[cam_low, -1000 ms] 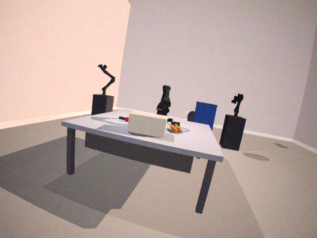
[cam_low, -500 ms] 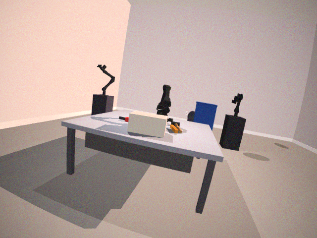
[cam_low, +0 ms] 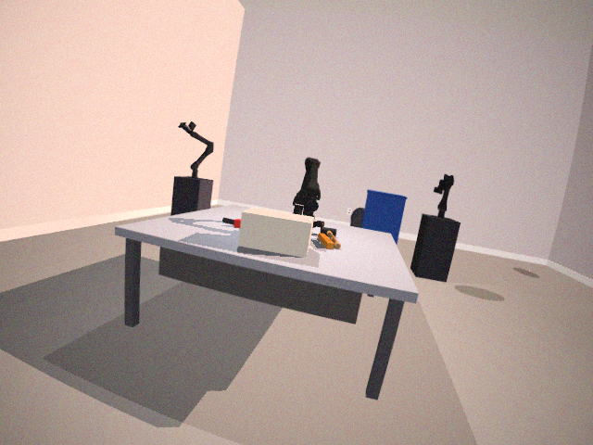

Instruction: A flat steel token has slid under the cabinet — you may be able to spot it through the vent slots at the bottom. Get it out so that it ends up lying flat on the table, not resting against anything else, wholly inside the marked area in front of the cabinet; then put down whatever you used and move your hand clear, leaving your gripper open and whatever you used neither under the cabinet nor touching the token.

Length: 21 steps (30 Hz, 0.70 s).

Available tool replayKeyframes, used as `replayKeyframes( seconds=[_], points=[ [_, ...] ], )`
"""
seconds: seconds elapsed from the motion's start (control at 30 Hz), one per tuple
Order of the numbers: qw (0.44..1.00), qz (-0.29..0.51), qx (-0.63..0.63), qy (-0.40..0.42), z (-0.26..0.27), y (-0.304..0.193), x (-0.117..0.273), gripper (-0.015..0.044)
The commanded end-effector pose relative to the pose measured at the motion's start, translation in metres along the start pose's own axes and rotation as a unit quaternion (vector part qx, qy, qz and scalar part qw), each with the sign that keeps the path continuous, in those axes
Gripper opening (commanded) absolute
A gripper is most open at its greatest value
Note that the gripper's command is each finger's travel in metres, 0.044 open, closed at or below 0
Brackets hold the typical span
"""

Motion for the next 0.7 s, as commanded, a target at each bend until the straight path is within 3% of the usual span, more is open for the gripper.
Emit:
replayKeyframes(
  seconds=[0.0,0.67],
  points=[
    [1.000,0.001,-0.001,0.000,0.001,-0.006,-0.001,0.0000],
    [1.000,0.002,-0.001,0.000,0.005,-0.029,-0.001,0.0000]
  ],
)
Point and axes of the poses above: the point midway between the two fingers, 35 mm back from their tips, its own x axis back along the fingers, its own z axis across the jaws, y = z × x, the point moved 3 cm from there along x, back along the fingers, and after that the axes turned 9 degrees about x, right-handed, at the moved point
